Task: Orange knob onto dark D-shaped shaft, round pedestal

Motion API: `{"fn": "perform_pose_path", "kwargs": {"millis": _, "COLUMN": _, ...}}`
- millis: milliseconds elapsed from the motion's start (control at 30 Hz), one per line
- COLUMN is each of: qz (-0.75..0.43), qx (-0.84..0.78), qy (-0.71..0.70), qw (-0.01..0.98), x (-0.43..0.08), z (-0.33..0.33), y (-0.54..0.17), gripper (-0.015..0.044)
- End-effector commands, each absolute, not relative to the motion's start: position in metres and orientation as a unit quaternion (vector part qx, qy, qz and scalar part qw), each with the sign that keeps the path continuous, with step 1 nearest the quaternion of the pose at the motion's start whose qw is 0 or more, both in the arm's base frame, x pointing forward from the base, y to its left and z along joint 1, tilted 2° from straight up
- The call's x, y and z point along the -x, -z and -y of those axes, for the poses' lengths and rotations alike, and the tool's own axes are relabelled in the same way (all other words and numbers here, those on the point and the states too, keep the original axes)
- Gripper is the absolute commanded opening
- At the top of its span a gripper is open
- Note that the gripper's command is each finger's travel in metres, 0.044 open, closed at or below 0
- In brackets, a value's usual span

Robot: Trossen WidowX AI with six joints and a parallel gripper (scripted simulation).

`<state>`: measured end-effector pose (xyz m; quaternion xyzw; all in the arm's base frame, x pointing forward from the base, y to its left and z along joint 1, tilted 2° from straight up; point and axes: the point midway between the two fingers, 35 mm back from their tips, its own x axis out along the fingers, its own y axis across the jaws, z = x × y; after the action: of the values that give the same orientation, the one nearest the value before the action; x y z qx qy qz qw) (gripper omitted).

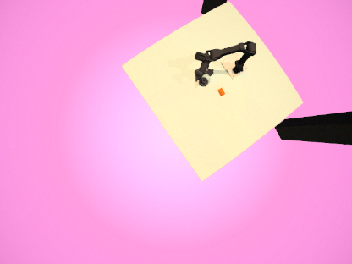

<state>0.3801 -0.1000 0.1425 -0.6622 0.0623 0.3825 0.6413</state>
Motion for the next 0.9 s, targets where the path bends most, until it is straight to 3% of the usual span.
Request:
{"fn": "perform_pose_path", "kwargs": {"millis": 0, "qz": -0.172, "qx": 0.581, "qy": -0.455, "qw": 0.653, "x": -0.376, "z": 0.031, "y": -0.148, "gripper": 0.0440}}
{"fn": "perform_pose_path", "kwargs": {"millis": 567, "qz": -0.479, "qx": 0.516, "qy": -0.460, "qw": 0.541, "x": -0.269, "z": -0.090, "y": -0.192, "gripper": 0.0440}}
{"fn": "perform_pose_path", "kwargs": {"millis": 867, "qz": -0.527, "qx": 0.546, "qy": -0.411, "qw": 0.506, "x": -0.235, "z": -0.098, "y": -0.216, "gripper": 0.0440}}
